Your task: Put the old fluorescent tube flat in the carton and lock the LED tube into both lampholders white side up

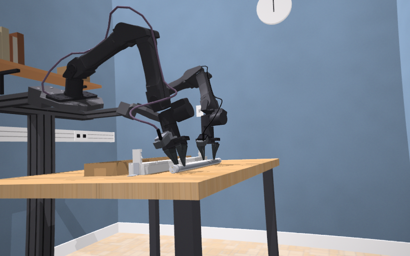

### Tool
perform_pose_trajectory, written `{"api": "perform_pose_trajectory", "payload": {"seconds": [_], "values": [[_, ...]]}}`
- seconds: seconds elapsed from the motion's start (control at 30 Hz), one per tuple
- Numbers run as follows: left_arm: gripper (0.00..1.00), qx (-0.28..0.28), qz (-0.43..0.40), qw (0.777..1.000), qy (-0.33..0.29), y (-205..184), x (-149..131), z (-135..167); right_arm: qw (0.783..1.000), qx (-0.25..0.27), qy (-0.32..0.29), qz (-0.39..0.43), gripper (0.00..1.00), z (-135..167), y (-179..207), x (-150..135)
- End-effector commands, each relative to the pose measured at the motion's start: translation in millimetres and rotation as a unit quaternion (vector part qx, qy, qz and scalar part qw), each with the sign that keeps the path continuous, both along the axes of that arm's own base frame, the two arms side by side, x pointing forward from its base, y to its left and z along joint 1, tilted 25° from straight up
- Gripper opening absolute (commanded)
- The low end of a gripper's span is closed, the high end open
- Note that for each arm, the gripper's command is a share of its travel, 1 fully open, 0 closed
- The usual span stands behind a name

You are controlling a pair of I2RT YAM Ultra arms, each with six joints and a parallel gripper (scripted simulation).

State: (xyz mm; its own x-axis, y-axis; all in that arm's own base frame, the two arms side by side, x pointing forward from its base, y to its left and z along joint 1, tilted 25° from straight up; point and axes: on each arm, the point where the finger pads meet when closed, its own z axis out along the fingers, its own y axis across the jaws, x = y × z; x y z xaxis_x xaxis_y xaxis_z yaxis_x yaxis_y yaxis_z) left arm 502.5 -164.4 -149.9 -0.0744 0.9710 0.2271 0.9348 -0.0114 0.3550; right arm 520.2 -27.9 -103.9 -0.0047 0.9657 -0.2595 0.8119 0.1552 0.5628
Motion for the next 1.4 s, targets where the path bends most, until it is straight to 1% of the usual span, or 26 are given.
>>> {"api": "perform_pose_trajectory", "payload": {"seconds": [0.0, 0.1, 0.13, 0.23, 0.27, 0.3, 0.37, 0.43, 0.47, 1.0, 1.03, 1.1, 1.17, 1.2, 1.23, 1.37], "values": [[0.49, -0.011, -0.009, 1.0, -0.014, -6.2, 13.6, -4.4, 0.999, -0.006, -0.031, 0.007, 0.11, 28.9, 5.0, 19.0], [0.49, -0.011, -0.015, 1.0, -0.015, -10.1, 15.1, -11.2, 0.999, -0.006, -0.031, 0.007, 0.11, 28.9, 5.0, 19.0], [0.49, -0.006, -0.018, 1.0, -0.001, -13.0, 6.3, -10.7, 0.999, -0.006, -0.031, 0.007, 0.11, 28.9, 5.0, 19.0], [0.49, -0.005, -0.019, 1.0, 0.0, -13.6, 5.4, -6.9, 0.999, -0.006, -0.031, 0.007, 0.11, 28.9, 5.0, 19.0], [0.49, -0.006, -0.012, 1.0, -0.002, -9.4, 8.9, -1.5, 0.999, -0.006, -0.031, 0.007, 0.11, 28.9, 5.0, 19.0], [0.49, -0.007, -0.019, 1.0, -0.006, -15.6, 10.1, 3.1, 0.999, -0.006, -0.031, 0.007, 0.11, 28.9, 5.0, 19.0], [0.49, -0.01, -0.018, 1.0, -0.011, -15.9, 12.9, 9.2, 0.999, -0.006, -0.031, 0.007, 0.11, 28.9, 5.0, 19.0], [0.49, -0.007, -0.016, 1.0, -0.006, -11.9, 10.9, 0.4, 0.999, -0.006, -0.031, 0.007, 0.11, 28.9, 5.0, 19.0], [0.11, -0.004, -0.013, 1.0, 0.003, -8.9, 4.1, -5.8, 0.999, -0.006, -0.031, 0.007, 0.11, 28.9, 5.0, 19.0], [0.11, -0.004, -0.012, 1.0, 0.004, -8.3, 3.0, -7.1, 0.999, -0.006, -0.031, 0.007, 0.11, 28.9, 5.0, 19.0], [0.11, -0.004, -0.012, 1.0, 0.004, -8.3, 3.0, -7.1, 0.999, -0.006, -0.031, 0.007, 0.49, 28.9, 5.0, 19.0], [0.11, -0.004, -0.012, 1.0, 0.004, -8.3, 3.0, -7.1, 0.999, -0.006, -0.031, 0.007, 0.49, 28.9, 5.0, 19.0], [0.11, -0.004, -0.012, 1.0, 0.004, -8.3, 3.0, -7.1, 1.0, -0.006, -0.021, 0.007, 0.49, 18.9, 4.9, 14.3], [0.11, -0.004, -0.012, 1.0, 0.004, -8.3, 3.0, -7.1, 1.0, -0.006, -0.008, 0.007, 0.49, 11.2, 4.6, 4.4], [0.11, -0.004, -0.012, 1.0, 0.004, -8.3, 3.0, -7.1, 1.0, -0.006, -0.004, 0.007, 0.49, 8.7, 4.5, 1.3], [0.11, -0.004, -0.012, 1.0, 0.004, -8.3, 3.0, -7.1, 1.0, -0.006, -0.003, 0.007, 0.49, 8.4, 4.5, 0.9]]}}
